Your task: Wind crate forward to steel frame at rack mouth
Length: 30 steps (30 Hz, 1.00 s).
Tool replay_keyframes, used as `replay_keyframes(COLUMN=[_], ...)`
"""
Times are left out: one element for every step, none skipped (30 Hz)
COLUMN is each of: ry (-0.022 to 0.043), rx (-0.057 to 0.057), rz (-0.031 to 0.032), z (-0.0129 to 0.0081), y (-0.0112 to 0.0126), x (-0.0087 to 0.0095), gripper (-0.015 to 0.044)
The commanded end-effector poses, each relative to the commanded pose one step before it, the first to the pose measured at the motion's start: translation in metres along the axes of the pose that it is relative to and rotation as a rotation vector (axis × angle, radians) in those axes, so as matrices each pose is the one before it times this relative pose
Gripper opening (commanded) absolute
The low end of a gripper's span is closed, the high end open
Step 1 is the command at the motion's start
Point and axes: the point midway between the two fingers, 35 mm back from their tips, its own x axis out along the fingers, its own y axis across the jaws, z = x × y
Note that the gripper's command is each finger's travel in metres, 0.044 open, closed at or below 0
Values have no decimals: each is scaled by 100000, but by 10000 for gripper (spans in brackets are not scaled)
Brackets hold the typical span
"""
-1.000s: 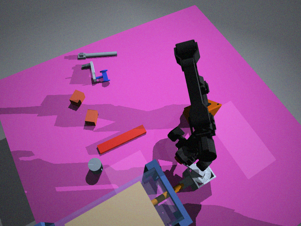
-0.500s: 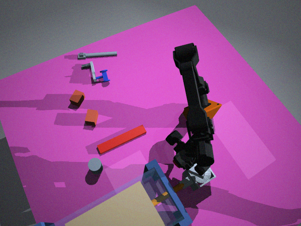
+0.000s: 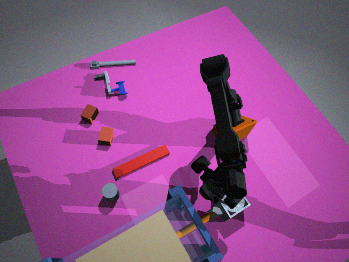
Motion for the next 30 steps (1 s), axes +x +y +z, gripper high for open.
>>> replay_keyframes(ry=[-246,-4,-6,-4,-6,-4,-6,-4,-6,-4,-6,-4,-6,-4,-6,-3,-6,-3,-6,-3,-5,-3,-5,-3,-5,-3,-5,-3,-5,-3], rx=[2506,4,7,4,7,4,7,4,7,4,7,4,7,4,6,4,6,4,6,4,6,4,6,4,6,4,6,4,6,4], rz=[1570,2,4,2,4,2,4,2,4,3,5,3,5,3,5,3,5,3,5,3,6,3,6,4,6,4,6,4,7,4], z=[922,63,101,62,99,60,96,59,94,57,91,56,89,54,86,52,83,51,81,49,78,47,75,45,72,44,69,42,66,40], y=[773,62,104,64,107,66,110,67,112,69,115,70,117,72,120,73,122,74,124,76,126,77,128,78,130,80,132,81,134,82], x=[559,28,45,28,43,27,42,26,41,25,40,25,39,24,37,23,36,22,35,21,33,21,32,20,31,19,29,18,28,17], gripper=[0,0,0,0,0,0,0,0,0,0,0,0,0,0,0,0,0,0,0,0,0,0,0,0,0,0,0,0,0,0])
